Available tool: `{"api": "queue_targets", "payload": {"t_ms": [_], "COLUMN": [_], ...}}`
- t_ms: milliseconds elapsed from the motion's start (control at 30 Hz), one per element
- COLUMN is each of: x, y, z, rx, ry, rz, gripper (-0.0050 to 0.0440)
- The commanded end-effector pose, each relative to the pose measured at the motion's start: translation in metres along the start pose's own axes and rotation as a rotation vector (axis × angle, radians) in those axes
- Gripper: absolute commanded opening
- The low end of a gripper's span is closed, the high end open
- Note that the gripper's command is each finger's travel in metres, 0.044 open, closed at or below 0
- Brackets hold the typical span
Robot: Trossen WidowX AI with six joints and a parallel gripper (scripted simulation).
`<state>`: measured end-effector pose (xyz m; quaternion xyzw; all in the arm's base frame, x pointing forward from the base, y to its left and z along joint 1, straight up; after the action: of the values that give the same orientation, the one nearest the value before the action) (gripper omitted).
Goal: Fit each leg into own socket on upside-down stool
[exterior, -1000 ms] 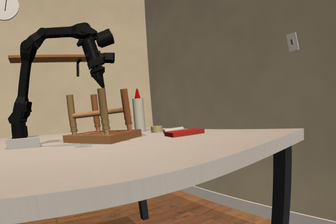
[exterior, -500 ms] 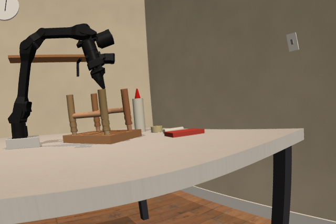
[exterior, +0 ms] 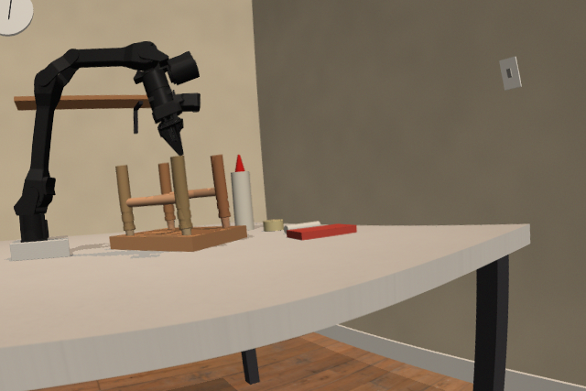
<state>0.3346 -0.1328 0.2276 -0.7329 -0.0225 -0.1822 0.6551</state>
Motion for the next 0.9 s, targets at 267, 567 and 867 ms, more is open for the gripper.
{"api": "queue_targets", "payload": {"t_ms": [267,567,867], "x": [-0.0058,-0.006,-0.0027], "y": [0.0178,0.0185,0.0109], "z": [0.0138,0.0138,0.0128], "rx": [0.048,0.048,0.046], "ry": [-0.02,-0.02,-0.02], "rz": [0.049,0.049,0.04], "gripper": [0.0,0.0,0.0]}}
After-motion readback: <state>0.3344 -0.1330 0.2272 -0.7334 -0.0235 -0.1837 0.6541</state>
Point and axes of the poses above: the point midway between the two fingers, 35 mm back from their tips, its own y axis out along the fingers, its own z axis across the jaws, x = y × z, the point moved 3 cm from there along -y, back along the fingers, and after that the axes turned 8 degrees about -y, right-handed, at the moved point
